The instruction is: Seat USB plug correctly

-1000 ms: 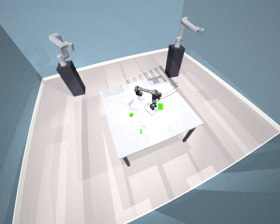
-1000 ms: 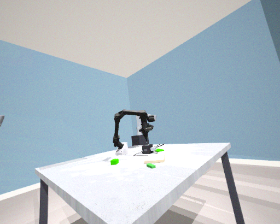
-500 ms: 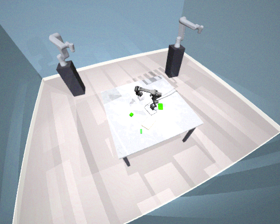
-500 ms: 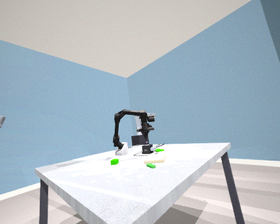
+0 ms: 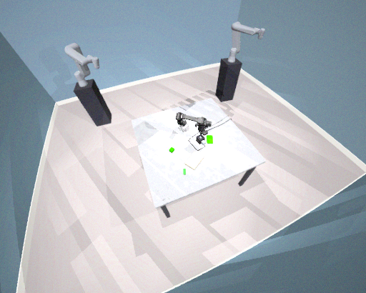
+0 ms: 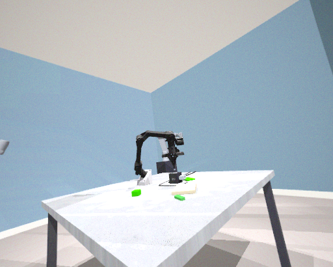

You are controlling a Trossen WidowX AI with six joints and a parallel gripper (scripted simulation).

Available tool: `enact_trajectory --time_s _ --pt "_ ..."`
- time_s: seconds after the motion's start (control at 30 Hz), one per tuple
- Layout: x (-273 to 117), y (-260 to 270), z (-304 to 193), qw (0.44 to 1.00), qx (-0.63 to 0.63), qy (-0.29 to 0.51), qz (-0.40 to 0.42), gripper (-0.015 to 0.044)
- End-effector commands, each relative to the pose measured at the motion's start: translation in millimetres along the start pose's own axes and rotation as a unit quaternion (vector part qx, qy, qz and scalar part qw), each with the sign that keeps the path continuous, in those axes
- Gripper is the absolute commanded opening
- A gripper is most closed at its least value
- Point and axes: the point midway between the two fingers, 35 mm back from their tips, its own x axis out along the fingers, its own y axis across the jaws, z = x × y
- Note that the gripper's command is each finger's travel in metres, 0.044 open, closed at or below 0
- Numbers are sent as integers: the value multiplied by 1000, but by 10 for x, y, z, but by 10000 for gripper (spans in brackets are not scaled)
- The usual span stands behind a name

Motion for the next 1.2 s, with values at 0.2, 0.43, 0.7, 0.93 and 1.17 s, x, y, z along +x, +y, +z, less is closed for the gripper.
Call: enact_trajectory --time_s 0.2,0.43,0.7,0.93,1.17 --pt "5 0 0 1000 -1 0 0 0" --pt "13 -1 0 1000 -1 0 0 0" --pt "23 -2 0 1000 -2 0 0 0" --pt "31 -3 0 1000 -2 0 0 0" --pt "40 -4 0 1000 -3 0 0 0"
